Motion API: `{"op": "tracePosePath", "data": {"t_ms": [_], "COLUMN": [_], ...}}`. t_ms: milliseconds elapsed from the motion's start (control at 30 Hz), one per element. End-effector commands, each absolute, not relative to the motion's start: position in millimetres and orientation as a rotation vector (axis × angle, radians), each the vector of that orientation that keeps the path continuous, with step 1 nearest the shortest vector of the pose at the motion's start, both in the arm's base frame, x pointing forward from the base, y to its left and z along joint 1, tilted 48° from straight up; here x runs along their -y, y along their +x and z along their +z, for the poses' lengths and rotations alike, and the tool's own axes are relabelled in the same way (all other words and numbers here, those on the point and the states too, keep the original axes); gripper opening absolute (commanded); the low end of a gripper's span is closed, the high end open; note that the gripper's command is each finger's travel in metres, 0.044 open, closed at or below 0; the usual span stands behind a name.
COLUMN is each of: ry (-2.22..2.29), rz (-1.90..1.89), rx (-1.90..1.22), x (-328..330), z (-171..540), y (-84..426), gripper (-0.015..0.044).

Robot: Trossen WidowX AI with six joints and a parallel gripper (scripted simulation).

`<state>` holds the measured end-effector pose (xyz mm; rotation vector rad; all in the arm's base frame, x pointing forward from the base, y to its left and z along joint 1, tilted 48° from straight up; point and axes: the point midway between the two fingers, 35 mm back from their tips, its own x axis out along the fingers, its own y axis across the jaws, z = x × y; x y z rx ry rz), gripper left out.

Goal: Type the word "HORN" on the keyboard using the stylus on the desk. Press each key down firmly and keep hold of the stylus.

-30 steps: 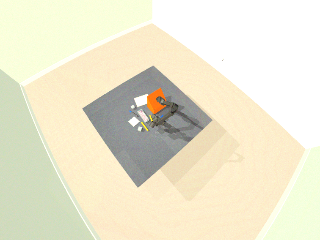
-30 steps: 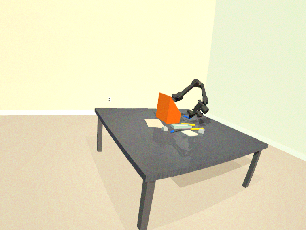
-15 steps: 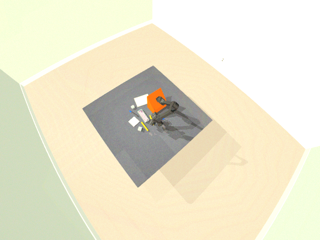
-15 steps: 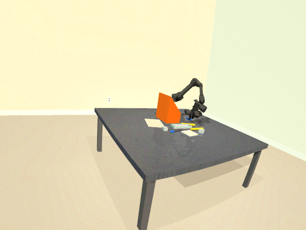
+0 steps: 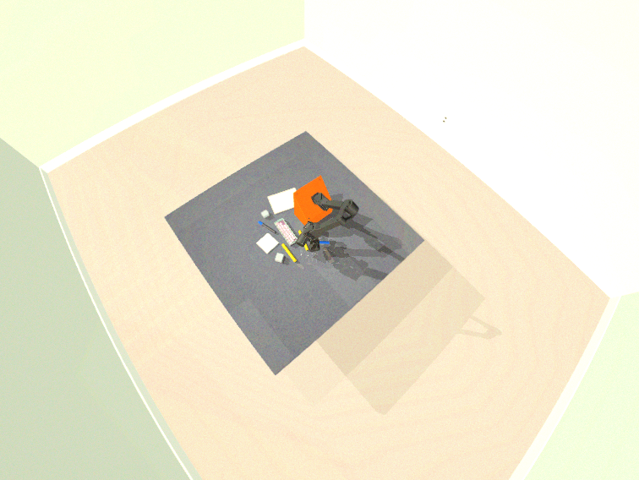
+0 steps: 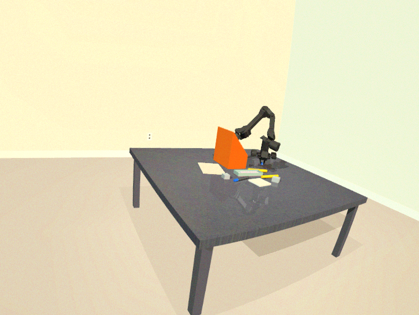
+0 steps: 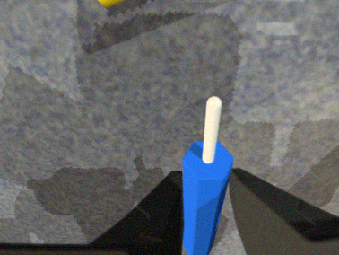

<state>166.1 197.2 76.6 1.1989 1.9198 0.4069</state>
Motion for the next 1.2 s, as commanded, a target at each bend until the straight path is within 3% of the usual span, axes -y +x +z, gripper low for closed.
{"op": "tracePosePath", "data": {"t_ms": [0, 633, 1167], "ry": [1.314, 1.792, 1.796], "rz": [0.350, 0.075, 0.058], "rx": [-1.946, -2.111, -2.117], "x": [-195.2, -186.3, -194.0], "z": [77.4, 84.5, 74.0], "y": [164.1, 153.9, 156.2], "gripper": [0.0000, 0.0000, 0.0000]}}
